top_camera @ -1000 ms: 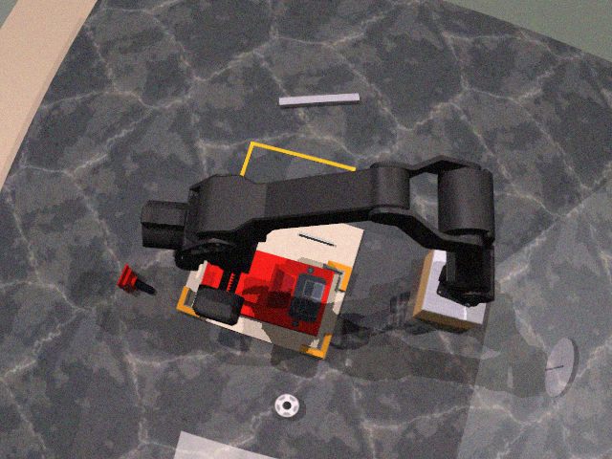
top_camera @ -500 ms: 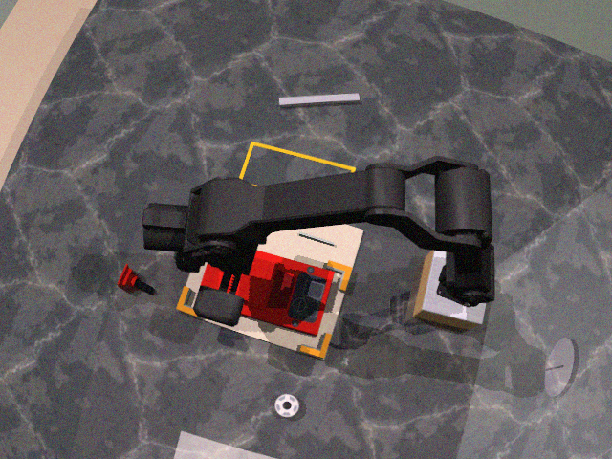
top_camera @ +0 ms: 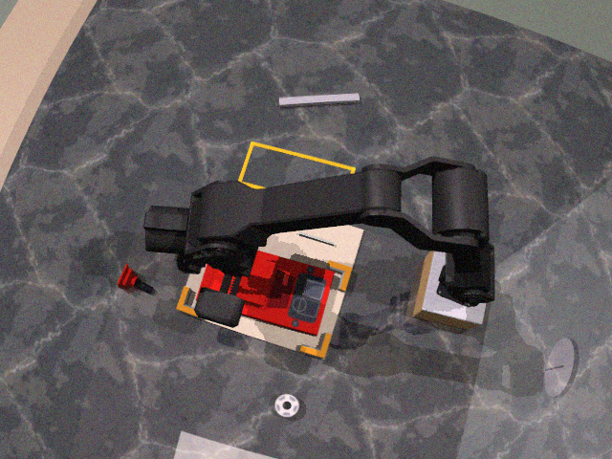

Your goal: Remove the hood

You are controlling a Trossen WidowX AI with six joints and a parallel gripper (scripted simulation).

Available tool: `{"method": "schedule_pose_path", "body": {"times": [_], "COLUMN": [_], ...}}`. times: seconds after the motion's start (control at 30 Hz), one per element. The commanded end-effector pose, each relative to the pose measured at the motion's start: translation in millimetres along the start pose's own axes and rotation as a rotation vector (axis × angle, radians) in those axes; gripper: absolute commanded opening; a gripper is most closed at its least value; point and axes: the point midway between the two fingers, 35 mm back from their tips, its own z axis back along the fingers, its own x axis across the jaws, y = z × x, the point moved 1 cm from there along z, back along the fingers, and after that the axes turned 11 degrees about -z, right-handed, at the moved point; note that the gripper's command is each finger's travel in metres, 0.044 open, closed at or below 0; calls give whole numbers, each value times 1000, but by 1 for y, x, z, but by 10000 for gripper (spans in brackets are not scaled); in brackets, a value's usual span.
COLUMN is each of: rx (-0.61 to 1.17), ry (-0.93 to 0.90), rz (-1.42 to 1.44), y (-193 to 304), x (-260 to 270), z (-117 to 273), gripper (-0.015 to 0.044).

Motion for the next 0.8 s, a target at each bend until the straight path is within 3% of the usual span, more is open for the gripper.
{"method": "schedule_pose_path", "body": {"times": [0.0,0.77], "rx": [-4,-4], "ry": [4,4], "rz": [0,0], "y": [0,0], "x": [-1,-1], "z": [-3,-16], "gripper": [440,440]}}
